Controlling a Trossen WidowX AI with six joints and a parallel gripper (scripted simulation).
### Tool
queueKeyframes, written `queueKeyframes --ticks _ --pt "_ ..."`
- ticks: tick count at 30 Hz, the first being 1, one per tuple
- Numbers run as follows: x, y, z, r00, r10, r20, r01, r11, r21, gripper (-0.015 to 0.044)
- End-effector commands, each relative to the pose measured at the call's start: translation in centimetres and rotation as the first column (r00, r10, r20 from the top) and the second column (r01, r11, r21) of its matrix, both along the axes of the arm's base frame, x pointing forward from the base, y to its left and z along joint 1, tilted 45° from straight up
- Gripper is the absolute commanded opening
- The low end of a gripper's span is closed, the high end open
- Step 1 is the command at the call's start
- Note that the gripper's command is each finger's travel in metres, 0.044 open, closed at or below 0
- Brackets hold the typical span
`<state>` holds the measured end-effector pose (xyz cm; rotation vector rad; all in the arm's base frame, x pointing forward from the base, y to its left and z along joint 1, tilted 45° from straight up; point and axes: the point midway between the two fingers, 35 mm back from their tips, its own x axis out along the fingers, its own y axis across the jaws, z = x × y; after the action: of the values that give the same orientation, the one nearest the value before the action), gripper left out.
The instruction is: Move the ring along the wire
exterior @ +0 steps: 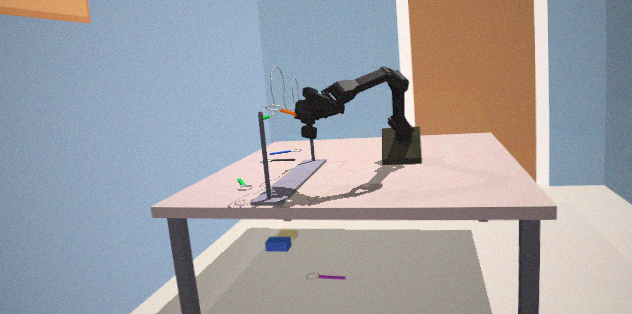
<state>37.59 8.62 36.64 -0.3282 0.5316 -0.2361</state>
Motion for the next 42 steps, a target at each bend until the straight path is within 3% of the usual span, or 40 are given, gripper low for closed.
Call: queueKeyframes --ticks 1,20,42 --pt "-0.3 -1.6 0.6 1.000 -0.007 -0.012 0.006 0.995 -0.100 -0.0150" --pt "-0.8 -5.1 3.1 0.999 -0.013 -0.050 -0.007 0.925 -0.381 -0.0150" --pt "-1.1 -7.2 5.8 0.997 -0.024 -0.080 -0.026 0.819 -0.574 -0.0150"
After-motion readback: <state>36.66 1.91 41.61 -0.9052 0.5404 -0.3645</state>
